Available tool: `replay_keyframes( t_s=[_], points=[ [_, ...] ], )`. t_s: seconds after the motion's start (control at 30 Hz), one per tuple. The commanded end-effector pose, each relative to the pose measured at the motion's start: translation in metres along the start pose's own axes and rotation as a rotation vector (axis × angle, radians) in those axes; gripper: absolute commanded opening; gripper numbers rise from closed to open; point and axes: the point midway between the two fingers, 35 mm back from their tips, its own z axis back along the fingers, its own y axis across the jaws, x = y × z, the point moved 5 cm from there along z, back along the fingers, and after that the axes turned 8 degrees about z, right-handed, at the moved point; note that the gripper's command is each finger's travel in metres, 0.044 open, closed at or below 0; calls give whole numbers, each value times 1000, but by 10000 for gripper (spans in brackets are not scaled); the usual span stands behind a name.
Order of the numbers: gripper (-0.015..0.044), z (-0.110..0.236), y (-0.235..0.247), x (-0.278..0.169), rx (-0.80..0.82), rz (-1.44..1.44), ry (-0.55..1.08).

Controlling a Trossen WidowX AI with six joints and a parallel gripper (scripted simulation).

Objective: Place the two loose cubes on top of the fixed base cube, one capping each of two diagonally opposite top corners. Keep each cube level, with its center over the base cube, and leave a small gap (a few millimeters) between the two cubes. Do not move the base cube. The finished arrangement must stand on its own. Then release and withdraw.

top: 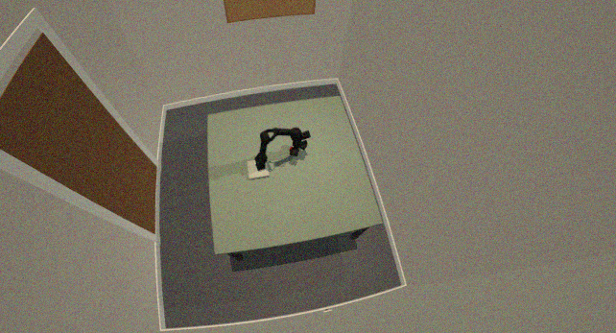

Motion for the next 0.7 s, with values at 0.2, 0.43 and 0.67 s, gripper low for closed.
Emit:
replay_keyframes(
  t_s=[0.2, 0.43, 0.67],
  points=[
    [105, -1, 1, 0, 3, 3, 2],
    [184, -1, 1, 0, 3, 3, 2],
    [205, 1, 0, 0, 3, 3, 1]
  ],
)
